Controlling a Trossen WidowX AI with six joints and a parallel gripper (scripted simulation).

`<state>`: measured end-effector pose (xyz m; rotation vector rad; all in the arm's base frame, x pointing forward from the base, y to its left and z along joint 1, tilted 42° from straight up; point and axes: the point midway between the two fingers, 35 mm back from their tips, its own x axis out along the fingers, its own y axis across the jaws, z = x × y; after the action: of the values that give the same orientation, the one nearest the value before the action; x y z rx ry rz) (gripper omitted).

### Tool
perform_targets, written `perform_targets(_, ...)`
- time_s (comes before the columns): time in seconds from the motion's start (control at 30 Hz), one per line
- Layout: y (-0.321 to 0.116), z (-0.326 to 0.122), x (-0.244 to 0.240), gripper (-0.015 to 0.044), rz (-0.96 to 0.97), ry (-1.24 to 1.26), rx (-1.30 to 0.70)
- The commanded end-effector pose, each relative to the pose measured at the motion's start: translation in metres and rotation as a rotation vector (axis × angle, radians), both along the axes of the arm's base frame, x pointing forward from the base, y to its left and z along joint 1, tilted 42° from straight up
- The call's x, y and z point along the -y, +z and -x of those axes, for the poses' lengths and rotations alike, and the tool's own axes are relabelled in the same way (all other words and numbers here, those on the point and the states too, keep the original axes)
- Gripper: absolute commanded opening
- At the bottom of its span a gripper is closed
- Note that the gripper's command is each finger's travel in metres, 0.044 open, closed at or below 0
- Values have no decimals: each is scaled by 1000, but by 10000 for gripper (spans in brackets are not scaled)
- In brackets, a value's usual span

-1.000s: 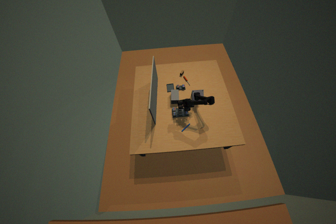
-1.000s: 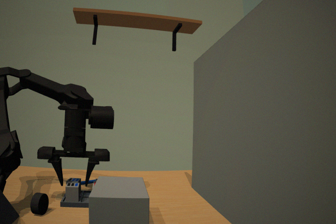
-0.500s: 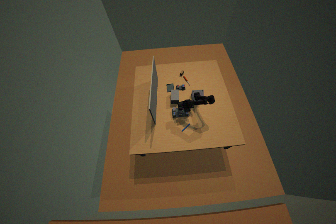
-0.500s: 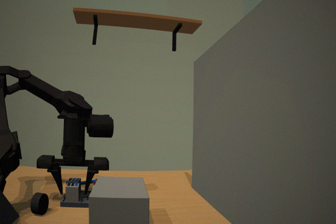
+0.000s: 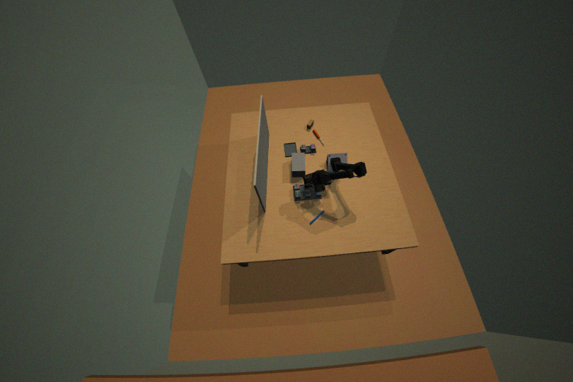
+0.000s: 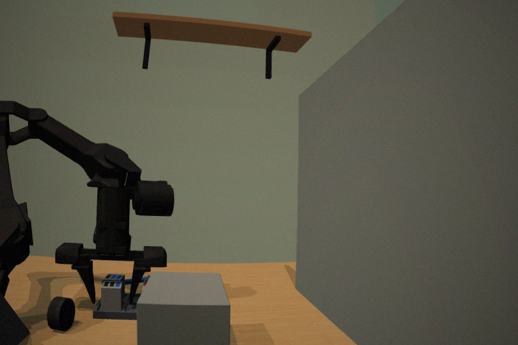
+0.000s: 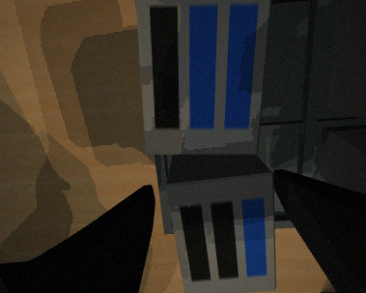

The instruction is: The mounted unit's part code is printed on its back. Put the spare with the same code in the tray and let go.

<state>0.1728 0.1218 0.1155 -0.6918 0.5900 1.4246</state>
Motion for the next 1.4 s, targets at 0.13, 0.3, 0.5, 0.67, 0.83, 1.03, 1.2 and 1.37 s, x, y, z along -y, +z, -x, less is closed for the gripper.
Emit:
perform_targets(0.13,0,0,0,247,0,0,-1)
perform_targets(0.3,0,0,0,136,0,0,-1)
perform_targets(0.5,0,0,0,96,0,0,-1)
perform_targets(0.67,0,0,0,0,0,0,-1)
perform_targets(0.83,0,0,0,0,0,0,-1)
perform_targets(1.03,8,-1,10,0,9,-1,-1)
perform_targets(1.2,22,-1,25,0,16,-2,-2)
perform_targets(1.37,36,1,39,0,18,-2,-4)
